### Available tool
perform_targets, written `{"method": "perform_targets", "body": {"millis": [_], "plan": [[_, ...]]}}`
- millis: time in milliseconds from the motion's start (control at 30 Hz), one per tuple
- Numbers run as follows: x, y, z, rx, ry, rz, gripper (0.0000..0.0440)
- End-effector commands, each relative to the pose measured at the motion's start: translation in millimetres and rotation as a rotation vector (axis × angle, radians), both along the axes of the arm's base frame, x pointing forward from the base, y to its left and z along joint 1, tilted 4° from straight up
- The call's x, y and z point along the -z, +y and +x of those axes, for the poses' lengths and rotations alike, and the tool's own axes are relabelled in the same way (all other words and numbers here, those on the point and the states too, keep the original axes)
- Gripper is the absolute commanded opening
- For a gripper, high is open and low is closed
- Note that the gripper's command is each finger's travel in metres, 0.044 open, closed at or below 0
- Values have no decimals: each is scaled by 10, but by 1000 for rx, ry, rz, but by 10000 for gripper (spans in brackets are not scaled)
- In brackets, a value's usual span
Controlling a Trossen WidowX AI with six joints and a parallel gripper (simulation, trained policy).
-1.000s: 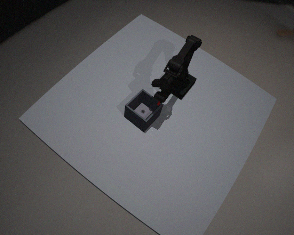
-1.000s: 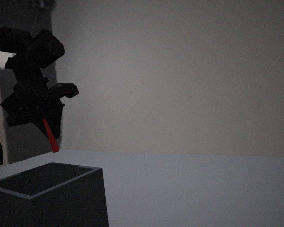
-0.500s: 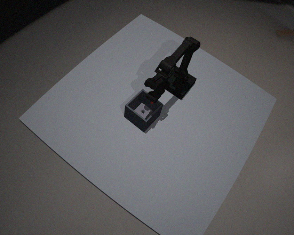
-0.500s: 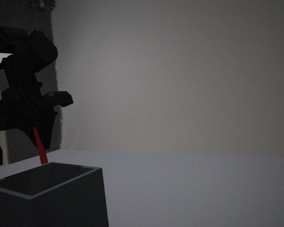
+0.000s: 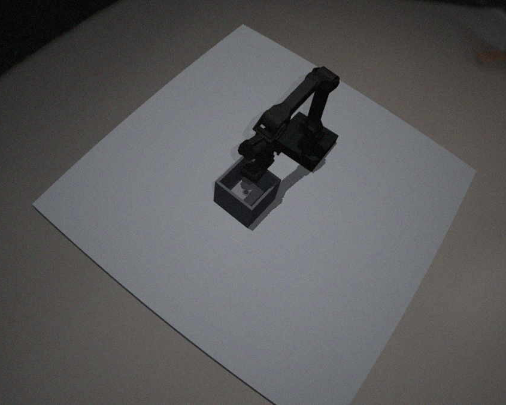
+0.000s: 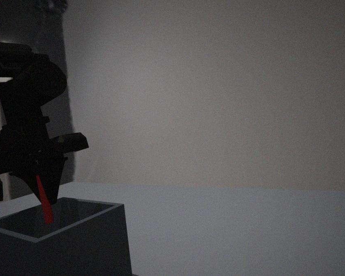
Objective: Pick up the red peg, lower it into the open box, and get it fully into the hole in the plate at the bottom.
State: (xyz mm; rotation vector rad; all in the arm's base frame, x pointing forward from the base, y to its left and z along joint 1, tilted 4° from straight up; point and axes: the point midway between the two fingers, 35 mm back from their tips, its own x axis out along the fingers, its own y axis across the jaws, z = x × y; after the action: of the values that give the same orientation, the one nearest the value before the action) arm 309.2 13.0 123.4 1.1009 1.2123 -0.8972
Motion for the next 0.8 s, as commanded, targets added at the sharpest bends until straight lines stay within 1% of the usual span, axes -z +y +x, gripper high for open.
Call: {"method": "perform_targets", "body": {"millis": [0, 500, 767], "plan": [[102, -11, 31, -10, 13, 11, 1], [466, -49, 182, -49, 33, 32, 0], [646, -68, 232, -75, 47, 18, 0]]}}
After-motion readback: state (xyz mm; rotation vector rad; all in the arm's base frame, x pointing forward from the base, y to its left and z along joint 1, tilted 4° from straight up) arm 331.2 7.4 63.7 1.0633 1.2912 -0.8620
